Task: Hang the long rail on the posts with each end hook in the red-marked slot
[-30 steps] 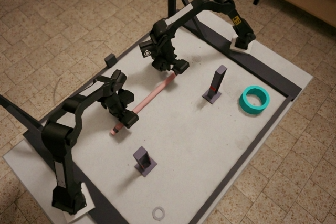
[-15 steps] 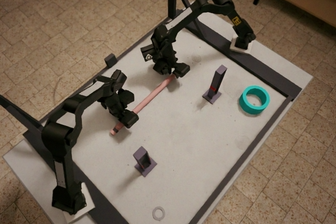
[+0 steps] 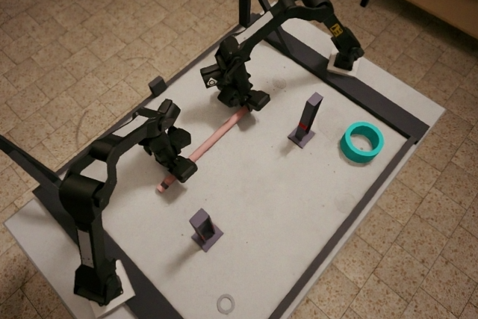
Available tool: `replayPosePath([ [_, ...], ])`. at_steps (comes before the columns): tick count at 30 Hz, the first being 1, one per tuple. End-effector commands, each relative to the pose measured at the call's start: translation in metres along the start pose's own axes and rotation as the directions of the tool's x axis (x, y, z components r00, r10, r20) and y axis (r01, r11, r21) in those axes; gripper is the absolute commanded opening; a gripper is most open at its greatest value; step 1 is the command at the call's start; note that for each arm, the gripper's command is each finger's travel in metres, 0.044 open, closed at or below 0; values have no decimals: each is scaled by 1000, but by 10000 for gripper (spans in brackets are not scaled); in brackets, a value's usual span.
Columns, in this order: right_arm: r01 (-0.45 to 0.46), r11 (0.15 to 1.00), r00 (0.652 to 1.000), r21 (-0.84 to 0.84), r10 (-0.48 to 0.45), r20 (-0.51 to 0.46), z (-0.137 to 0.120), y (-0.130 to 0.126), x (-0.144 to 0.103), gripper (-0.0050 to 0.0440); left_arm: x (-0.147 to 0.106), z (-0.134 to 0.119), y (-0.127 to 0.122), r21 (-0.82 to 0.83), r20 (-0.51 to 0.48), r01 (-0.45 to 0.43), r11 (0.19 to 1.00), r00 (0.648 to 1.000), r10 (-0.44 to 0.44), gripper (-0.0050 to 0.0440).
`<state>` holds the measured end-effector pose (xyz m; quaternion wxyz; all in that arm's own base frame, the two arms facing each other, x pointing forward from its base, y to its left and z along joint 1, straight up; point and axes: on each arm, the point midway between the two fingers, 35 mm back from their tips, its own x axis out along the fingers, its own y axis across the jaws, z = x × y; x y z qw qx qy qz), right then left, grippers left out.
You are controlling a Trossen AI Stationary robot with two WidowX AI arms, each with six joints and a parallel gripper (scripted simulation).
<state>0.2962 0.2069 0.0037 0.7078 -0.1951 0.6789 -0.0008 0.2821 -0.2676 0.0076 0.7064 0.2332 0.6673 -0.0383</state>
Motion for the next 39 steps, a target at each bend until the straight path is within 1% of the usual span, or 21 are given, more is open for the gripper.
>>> replayPosePath([
  [1, -9, 1000, 1000, 7, 9, 22, 3, -1, -8, -50, -10, 5, 1, -8, 28, 13, 1000, 1000, -13, 146],
  [2, -9, 1000, 1000, 7, 9, 22, 3, -1, -8, -50, -10, 5, 1, -8, 28, 13, 1000, 1000, -13, 146],
  [3, -9, 1000, 1000, 7, 9, 22, 3, -1, -8, -50, -10, 5, 1, -8, 28, 13, 1000, 1000, -13, 126],
  [5, -9, 1000, 1000, 7, 9, 22, 3, -1, -8, -50, -10, 5, 1, -8, 28, 13, 1000, 1000, -13, 126],
  [9, -9, 1000, 1000, 7, 9, 22, 3, -1, -8, -50, -8, 1, 2, -6, 21, 8, 1000, 1000, -8, 99],
  [14, -9, 1000, 1000, 7, 9, 22, 3, -1, -8, -50, -10, 4, 1, -8, 28, 14, 1000, 1000, -13, 66],
  [16, -9, 1000, 1000, 7, 9, 22, 3, -1, -9, -50, -11, 4, 1, -8, 28, 14, 1000, 1000, -13, 18],
  [18, -9, 1000, 1000, 7, 9, 22, 3, -1, -9, -50, -11, 4, 1, -8, 28, 14, 1000, 1000, -13, 18],
  [19, -9, 1000, 1000, 7, 9, 22, 3, -2, -11, -50, -13, 4, 2, -8, 28, 14, 1000, 1000, -13, 0],
  [21, -9, 1000, 1000, 7, 8, 22, 3, -4, -17, -50, -20, 3, 4, -8, 28, 14, 1000, 1000, -13, -1],
  [31, -9, 1000, 1000, 7, 8, 22, 3, -4, -17, -50, -20, 3, 4, -8, 28, 14, 1000, 1000, -13, -5],
  [33, -9, 1000, 1000, 7, 9, 22, 3, -5, -21, -50, -24, 3, 4, -8, 28, 14, 1000, 1000, -13, -20],
  [35, -9, 1000, 1000, 7, 9, 22, 3, -5, -21, -50, -24, 3, 4, -8, 28, 14, 1000, 1000, -13, -20],
  [39, -9, 1000, 1000, 7, 9, 22, 3, -6, -24, -50, -28, 3, 5, -8, 28, 14, 1000, 1000, -13, -50],
])
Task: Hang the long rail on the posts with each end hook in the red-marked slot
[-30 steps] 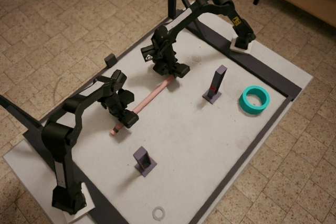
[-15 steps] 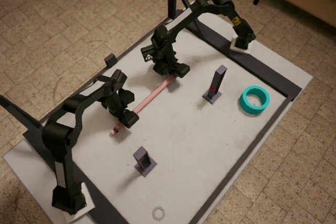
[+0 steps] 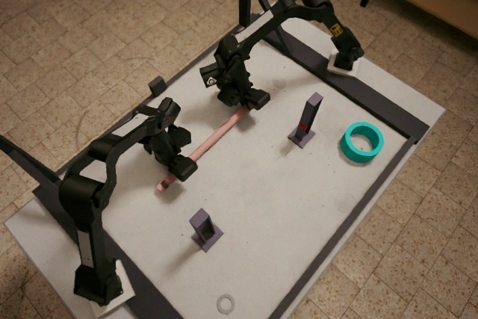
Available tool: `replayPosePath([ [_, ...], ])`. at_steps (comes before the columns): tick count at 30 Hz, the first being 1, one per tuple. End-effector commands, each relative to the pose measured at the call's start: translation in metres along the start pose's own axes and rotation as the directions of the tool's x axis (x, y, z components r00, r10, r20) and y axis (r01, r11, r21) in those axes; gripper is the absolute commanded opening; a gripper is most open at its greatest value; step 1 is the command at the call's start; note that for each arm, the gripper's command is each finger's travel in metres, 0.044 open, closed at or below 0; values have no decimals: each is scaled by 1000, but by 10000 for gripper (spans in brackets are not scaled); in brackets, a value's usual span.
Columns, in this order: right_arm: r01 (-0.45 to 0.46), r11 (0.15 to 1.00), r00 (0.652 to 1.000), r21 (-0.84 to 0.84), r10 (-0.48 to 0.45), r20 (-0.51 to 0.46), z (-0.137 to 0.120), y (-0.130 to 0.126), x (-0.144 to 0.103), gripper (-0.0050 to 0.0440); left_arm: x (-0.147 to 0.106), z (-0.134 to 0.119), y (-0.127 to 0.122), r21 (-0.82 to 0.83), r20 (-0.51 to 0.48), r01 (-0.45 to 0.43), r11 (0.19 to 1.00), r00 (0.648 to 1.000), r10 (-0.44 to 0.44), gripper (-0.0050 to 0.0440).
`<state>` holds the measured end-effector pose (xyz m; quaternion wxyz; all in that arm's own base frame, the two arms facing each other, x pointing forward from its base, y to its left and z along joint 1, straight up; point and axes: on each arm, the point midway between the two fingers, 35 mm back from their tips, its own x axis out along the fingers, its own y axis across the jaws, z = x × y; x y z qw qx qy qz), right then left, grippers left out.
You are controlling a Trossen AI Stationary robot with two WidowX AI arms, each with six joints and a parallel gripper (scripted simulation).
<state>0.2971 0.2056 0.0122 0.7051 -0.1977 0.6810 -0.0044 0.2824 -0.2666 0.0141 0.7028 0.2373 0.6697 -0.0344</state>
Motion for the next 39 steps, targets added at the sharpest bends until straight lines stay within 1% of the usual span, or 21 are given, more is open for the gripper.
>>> replayPosePath([
  [1, -17, 1000, 999, 6, 16, 30, 3, -2, -17, -50, -22, 3, 2, -10, 38, 23, 1000, 999, -23, -50],
  [13, -17, 1000, 999, 6, 16, 30, 3, -3, -20, -50, -25, 2, 3, -10, 38, 23, 1000, 999, -23, -50],
  [16, -17, 1000, 999, 6, 16, 30, 2, -5, -29, -50, -33, 2, 5, -10, 38, 23, 1000, 999, -23, -50],
  [21, -17, 1000, 999, 6, 17, 30, 2, -12, -52, -50, -52, 1, 11, -10, 38, 23, 1000, 999, -23, -50],
  [25, -17, 1000, 999, 6, 17, 30, 2, -15, -62, -50, -66, 1, 14, -10, 38, 23, 1000, 999, -23, -50],
  [28, -17, 1000, 999, 6, 17, 30, 2, -15, -63, -50, -70, 0, 16, -10, 38, 24, 1000, 999, -23, -50],
  [39, -17, 1000, 999, 6, 17, 30, 2, -15, -63, -50, -70, 0, 16, -10, 38, 24, 1000, 999, -23, -50],
])
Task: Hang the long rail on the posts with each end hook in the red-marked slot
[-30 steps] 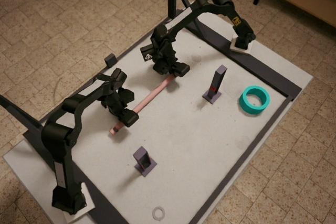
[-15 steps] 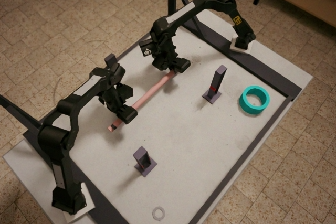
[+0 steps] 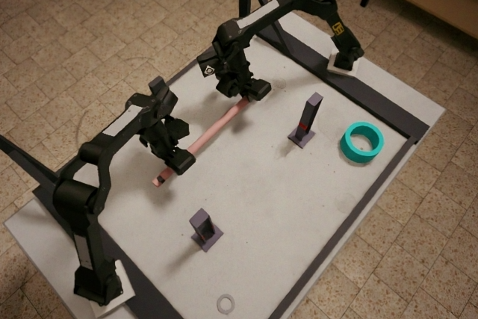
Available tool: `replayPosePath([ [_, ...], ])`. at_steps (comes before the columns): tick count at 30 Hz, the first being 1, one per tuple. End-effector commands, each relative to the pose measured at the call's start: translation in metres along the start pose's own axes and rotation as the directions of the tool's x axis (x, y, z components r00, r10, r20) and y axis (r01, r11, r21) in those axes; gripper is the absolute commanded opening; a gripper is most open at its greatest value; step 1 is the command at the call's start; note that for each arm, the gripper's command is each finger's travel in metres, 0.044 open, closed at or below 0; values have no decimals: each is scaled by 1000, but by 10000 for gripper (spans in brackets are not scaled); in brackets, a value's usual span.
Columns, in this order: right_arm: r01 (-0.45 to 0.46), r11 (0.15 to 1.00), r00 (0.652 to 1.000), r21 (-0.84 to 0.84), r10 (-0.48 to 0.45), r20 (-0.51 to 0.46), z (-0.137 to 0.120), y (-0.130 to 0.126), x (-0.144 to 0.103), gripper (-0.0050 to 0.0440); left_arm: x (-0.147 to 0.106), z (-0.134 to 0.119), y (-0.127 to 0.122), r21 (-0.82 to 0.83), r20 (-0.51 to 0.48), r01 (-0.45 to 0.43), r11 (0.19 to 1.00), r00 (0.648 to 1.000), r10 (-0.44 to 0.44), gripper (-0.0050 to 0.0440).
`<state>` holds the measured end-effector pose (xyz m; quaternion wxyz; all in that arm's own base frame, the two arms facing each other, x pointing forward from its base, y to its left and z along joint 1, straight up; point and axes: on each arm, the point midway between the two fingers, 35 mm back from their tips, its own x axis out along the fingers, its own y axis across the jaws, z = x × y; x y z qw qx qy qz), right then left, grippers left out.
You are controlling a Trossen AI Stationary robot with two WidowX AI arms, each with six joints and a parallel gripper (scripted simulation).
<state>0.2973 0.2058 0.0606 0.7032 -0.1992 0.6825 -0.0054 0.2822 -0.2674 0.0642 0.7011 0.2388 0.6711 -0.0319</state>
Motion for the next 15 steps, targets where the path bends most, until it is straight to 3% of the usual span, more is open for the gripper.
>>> replayPosePath([
  [1, -20, 1000, 999, 8, 19, 35, 2, -1, -17, -50, -22, 1, 2, -9, 44, 28, 1000, 999, -28, -50],
  [8, -28, 1000, 999, 7, 28, 35, 2, -2, -17, -50, -22, 1, 2, -9, 44, 37, 999, 998, -36, -50],
  [15, -177, 984, 983, 0, 177, 37, 2, -6, -17, -50, -22, 1, 7, 1, 45, 185, 983, 982, -185, -50],
])
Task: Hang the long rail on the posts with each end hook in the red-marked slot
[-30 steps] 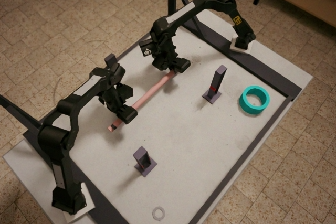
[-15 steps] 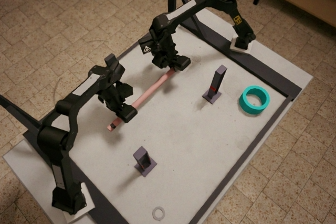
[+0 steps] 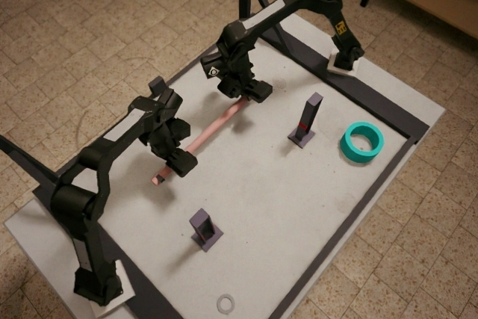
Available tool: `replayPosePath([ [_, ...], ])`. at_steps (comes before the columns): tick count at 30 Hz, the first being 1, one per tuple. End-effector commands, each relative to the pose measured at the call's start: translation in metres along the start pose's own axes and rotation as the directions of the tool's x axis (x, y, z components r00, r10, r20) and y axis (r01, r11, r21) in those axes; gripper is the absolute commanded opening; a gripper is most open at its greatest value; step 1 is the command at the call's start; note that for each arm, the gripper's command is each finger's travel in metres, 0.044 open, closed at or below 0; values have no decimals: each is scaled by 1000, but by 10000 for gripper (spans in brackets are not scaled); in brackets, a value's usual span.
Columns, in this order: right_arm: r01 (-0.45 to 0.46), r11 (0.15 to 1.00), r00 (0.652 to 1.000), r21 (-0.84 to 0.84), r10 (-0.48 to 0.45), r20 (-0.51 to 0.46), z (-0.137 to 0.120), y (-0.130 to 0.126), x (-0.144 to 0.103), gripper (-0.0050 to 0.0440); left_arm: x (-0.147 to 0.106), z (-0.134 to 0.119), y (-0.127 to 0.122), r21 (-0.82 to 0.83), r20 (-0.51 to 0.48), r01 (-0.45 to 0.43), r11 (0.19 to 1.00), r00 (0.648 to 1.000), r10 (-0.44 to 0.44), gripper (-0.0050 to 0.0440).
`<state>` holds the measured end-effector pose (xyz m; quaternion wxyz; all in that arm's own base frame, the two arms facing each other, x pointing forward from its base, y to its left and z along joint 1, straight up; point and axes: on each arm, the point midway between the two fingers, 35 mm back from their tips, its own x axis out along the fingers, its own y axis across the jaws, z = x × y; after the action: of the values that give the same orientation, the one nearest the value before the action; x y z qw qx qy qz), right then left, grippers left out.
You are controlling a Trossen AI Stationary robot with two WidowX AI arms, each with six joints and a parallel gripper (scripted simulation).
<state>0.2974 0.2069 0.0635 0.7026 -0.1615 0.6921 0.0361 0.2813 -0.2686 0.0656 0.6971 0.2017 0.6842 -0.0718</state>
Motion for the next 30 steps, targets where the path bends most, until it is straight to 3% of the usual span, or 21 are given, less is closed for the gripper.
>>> replayPosePath([
  [1, -85, 996, 996, 4, 84, 35, 1, -5, -14, -50, -21, 1, 6, -1, 47, 94, 996, 994, -94, -50],
  [6, -204, 979, 978, -2, 203, 35, 1, -9, -13, -50, -20, 1, 9, 7, 47, 213, 977, 976, -213, -50],
  [10, -231, 973, 972, -3, 231, 35, 1, -9, -13, -50, -20, 1, 10, 9, 47, 240, 971, 970, -240, -50],
  [20, -452, 892, 891, -14, 452, 34, 2, -16, -11, -50, -18, 2, 17, 23, 43, 459, 888, 887, -460, -50],
  [24, -492, 871, 870, -16, 492, 33, 2, -17, -11, -50, -17, 2, 18, 28, 42, 522, 853, 852, -522, -50],
  [30, -527, 850, 849, -17, 527, 33, 2, -18, -10, -50, -17, 2, 19, 29, 41, 534, 845, 844, -535, -50],
])
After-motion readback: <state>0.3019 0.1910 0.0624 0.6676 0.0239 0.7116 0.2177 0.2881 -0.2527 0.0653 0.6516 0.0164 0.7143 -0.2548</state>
